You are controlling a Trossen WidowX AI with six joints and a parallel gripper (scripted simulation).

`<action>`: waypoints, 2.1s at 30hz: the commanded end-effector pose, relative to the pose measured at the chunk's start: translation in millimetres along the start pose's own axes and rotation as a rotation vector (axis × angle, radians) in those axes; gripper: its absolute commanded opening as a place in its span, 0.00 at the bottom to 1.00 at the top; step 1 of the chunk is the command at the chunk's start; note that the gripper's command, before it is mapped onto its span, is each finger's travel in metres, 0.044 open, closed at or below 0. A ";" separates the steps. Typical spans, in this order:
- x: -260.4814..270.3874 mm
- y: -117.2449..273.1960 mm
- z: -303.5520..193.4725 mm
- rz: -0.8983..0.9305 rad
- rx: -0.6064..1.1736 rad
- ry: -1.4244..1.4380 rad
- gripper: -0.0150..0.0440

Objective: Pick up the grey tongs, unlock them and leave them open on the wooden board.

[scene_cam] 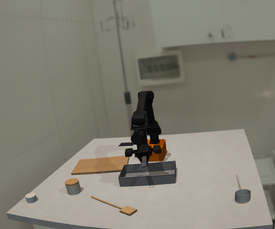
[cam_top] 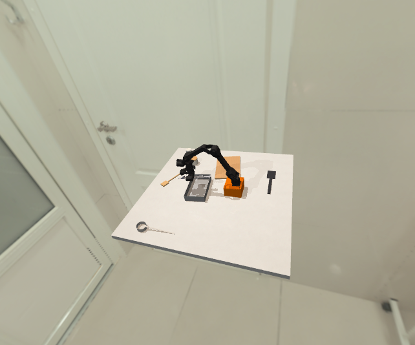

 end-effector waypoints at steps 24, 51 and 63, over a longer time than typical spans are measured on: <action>-148.8 18.1 -77.8 -0.016 0.009 -0.376 0.00; -238.9 28.5 -185.5 -0.026 0.014 -0.690 0.00; -271.3 30.8 -259.1 -0.033 0.016 -0.874 0.00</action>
Point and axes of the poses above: the point midway between the two fingers, 35 mm back from their tips, its own y axis back along the fingers, its own x axis across the jaws, z = x × y, the point moved 7 cm from there along y, back along the fingers, and after that the axes turned 7 degrees about y, right-handed, at the moved point
